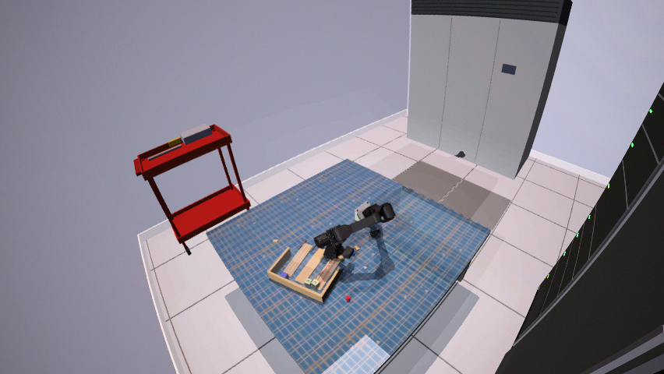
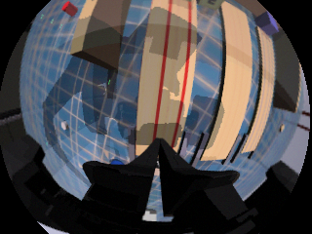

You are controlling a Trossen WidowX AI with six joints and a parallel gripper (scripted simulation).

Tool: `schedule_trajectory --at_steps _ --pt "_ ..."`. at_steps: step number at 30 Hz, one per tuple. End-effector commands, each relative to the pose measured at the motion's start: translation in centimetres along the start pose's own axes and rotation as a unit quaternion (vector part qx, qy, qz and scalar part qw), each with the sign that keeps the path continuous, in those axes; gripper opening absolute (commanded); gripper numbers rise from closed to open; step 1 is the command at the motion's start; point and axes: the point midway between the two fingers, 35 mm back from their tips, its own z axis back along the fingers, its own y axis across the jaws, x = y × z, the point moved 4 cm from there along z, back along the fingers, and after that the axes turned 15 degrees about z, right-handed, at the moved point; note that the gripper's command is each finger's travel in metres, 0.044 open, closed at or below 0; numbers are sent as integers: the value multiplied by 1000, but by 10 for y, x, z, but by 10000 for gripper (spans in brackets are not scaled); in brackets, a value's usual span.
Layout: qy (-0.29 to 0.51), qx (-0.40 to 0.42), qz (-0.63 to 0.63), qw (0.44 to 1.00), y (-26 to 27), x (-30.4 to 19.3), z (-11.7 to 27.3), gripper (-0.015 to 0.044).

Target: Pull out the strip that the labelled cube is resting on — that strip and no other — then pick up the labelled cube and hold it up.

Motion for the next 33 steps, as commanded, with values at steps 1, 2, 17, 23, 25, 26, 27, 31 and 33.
schedule_trajectory --at_steps 1,2,17,23,25,26,27,31,33 --pt "1 5 -1 1000 1 1 -4 0" --pt "1 5 -1 1000 1 1 -4 0" --pt "1 5 -1 1000 1 -2 -5 0" --pt "1 5 -1 1000 2 -12 -5 0" --pt "1 5 -1 1000 3 -15 -5 0" --pt "1 5 -1 1000 3 -17 -5 0" --pt "1 5 -1 1000 4 -18 -5 0" --pt "1 5 -2 1000 5 -24 -6 0" --pt "1 5 -2 1000 6 -27 -6 0"
